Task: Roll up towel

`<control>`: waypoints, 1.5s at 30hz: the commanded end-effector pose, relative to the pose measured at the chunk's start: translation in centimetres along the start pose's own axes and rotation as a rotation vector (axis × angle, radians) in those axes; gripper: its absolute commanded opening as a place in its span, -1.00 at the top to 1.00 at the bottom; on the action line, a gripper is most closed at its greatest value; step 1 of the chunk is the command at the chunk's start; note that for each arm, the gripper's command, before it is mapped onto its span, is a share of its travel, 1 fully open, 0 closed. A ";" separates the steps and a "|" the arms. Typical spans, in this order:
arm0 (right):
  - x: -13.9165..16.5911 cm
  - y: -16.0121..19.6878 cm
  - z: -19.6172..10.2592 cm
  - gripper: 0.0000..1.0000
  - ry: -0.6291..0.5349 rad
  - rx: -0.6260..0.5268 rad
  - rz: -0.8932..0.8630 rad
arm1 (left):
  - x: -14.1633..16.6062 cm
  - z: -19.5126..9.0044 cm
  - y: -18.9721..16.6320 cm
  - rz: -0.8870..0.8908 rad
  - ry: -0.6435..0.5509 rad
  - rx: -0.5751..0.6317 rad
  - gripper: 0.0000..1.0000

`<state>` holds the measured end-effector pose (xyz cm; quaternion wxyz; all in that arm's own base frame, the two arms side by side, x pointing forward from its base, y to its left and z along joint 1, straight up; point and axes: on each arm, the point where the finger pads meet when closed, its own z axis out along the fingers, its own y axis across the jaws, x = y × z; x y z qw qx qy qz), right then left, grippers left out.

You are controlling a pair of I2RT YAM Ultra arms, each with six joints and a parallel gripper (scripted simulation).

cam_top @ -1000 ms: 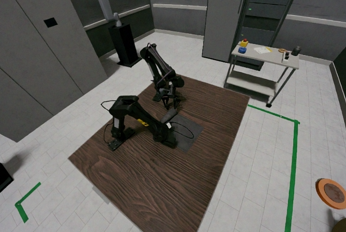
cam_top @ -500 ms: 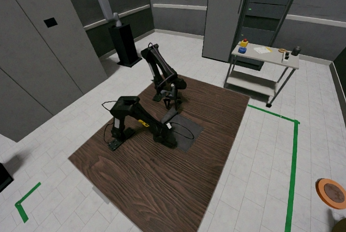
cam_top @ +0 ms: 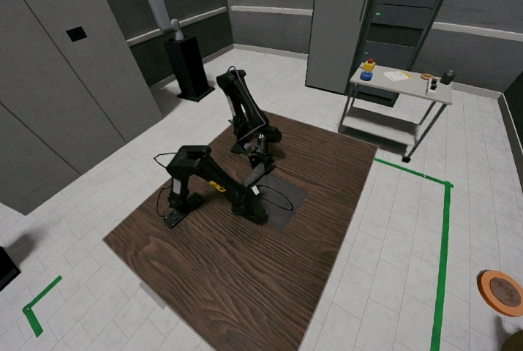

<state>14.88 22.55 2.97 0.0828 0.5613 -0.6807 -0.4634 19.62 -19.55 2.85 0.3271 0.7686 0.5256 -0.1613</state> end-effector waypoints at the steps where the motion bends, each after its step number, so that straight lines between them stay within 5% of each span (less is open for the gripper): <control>1: -0.7 -0.5 -0.6 0.58 -0.020 0.013 -0.023 | -0.2 0.3 0.1 0.005 -0.019 -0.008 -0.62; 10: -0.7 -0.5 -0.6 0.58 -0.020 0.013 -0.023 | -0.2 0.3 0.1 0.005 -0.019 -0.008 0.15; 38: -0.7 -0.5 -0.6 0.58 -0.020 0.013 -0.023 | -0.2 0.3 0.1 0.005 -0.019 -0.008 0.59; 45: -0.9 -0.1 -0.9 -0.02 -0.020 0.013 -0.023 | -0.2 0.3 0.1 0.005 -0.019 -0.008 0.59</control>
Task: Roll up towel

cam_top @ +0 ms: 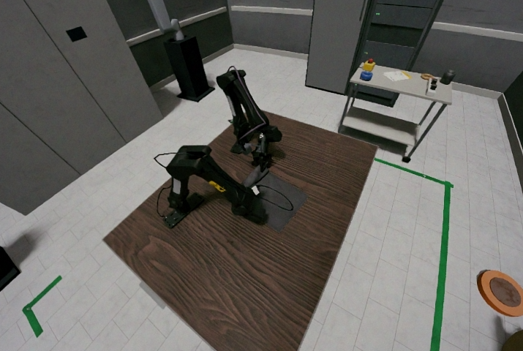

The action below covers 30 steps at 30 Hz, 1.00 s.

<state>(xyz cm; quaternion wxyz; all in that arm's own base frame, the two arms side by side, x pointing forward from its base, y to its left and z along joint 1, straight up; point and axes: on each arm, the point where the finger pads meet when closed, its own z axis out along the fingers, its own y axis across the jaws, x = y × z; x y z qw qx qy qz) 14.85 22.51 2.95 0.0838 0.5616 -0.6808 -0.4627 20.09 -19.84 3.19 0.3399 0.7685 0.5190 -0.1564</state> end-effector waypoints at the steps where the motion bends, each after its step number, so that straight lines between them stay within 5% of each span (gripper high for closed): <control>1: -1.0 0.0 -1.0 -0.10 -0.022 0.013 -0.023 | 0.1 0.3 -0.5 -0.013 -0.009 0.014 0.59; 3: -1.0 0.0 -1.0 -0.10 -0.022 0.013 -0.023 | 0.1 0.3 -0.5 -0.013 -0.009 0.014 0.59; 10: -1.2 0.3 -1.3 -0.70 -0.022 0.013 -0.023 | 0.1 0.3 -0.5 -0.013 -0.009 0.014 0.59; 20: -1.2 0.4 -4.2 -0.70 -0.022 0.013 -0.023 | 0.0 0.3 -0.5 -0.055 -0.005 0.067 0.59; 30: -1.1 0.4 -8.3 -0.70 -0.022 0.013 -0.023 | -0.1 0.1 -0.4 -0.196 0.007 0.244 0.59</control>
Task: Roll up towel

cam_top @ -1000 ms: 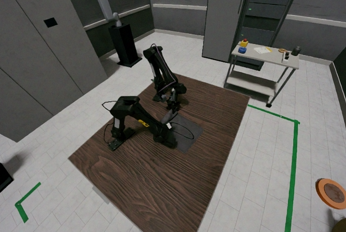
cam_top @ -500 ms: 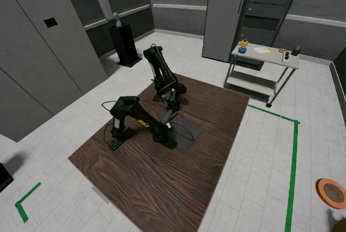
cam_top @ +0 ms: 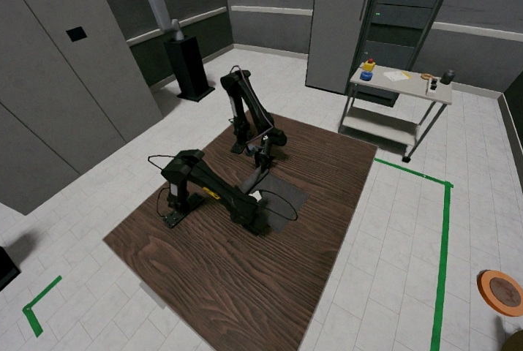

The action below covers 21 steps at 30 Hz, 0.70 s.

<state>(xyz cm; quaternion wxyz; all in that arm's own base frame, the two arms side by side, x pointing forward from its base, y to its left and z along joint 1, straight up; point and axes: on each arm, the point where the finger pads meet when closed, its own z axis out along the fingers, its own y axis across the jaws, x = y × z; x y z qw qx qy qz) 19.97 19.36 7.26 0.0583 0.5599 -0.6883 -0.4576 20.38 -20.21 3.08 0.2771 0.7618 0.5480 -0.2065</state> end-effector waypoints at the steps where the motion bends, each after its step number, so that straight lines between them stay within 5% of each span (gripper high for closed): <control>1: -0.2 0.6 -1.0 -0.71 0.009 -0.027 -0.013 | 0.0 -0.2 -0.8 -0.108 0.002 0.131 0.59; 9: -0.3 1.0 -0.4 -0.76 0.001 0.080 -0.086 | -0.1 -0.3 -0.7 -0.222 0.012 0.273 0.59; 21: -1.0 3.0 1.9 -0.85 -0.033 0.546 -0.404 | -0.3 -0.6 -0.6 -0.448 0.031 0.557 0.59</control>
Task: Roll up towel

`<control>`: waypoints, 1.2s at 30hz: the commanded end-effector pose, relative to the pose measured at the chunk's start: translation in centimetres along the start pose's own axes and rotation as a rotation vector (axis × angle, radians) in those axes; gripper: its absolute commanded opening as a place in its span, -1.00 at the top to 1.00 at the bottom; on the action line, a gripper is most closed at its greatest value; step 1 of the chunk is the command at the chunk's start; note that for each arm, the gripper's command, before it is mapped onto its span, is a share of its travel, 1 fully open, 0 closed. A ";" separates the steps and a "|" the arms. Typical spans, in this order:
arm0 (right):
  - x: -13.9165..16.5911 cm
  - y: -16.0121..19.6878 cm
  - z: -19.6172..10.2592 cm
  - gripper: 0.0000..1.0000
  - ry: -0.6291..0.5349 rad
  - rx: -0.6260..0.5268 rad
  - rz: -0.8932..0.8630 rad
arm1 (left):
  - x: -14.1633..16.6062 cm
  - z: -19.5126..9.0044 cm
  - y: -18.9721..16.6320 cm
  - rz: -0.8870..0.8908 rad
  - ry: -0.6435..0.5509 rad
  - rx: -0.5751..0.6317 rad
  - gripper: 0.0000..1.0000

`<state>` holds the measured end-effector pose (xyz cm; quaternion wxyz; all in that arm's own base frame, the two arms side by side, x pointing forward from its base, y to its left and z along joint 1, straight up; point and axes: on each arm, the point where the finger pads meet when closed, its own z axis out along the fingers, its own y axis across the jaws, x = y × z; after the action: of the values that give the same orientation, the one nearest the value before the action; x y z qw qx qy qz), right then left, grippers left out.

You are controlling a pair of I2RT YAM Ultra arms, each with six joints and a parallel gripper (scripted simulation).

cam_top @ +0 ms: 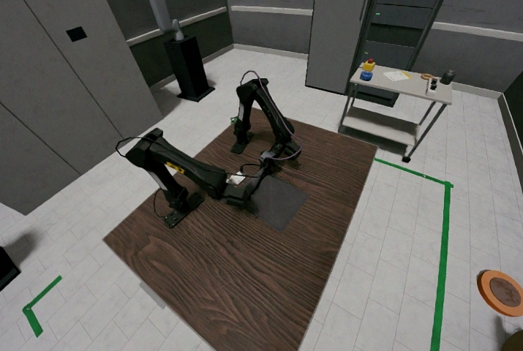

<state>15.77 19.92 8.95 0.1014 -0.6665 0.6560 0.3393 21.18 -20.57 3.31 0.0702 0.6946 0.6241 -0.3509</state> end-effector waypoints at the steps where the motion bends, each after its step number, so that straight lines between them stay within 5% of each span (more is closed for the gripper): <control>1: -1.0 -1.3 0.6 -0.86 -0.025 0.264 -0.106 | 0.4 0.0 -1.7 -0.107 0.019 0.166 0.59; 14: -1.9 0.3 1.6 -0.94 -0.031 0.581 -0.318 | 0.3 -0.2 -1.7 -0.241 0.033 0.330 0.59; 36: -0.9 -0.1 2.5 -0.96 -0.033 0.545 -0.382 | 0.9 0.7 -1.3 -0.258 0.035 0.351 0.59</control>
<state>15.08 21.91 8.33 0.3460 -0.7179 0.5897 0.1313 18.90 -19.98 3.18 -0.1179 0.6071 0.6412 -0.4543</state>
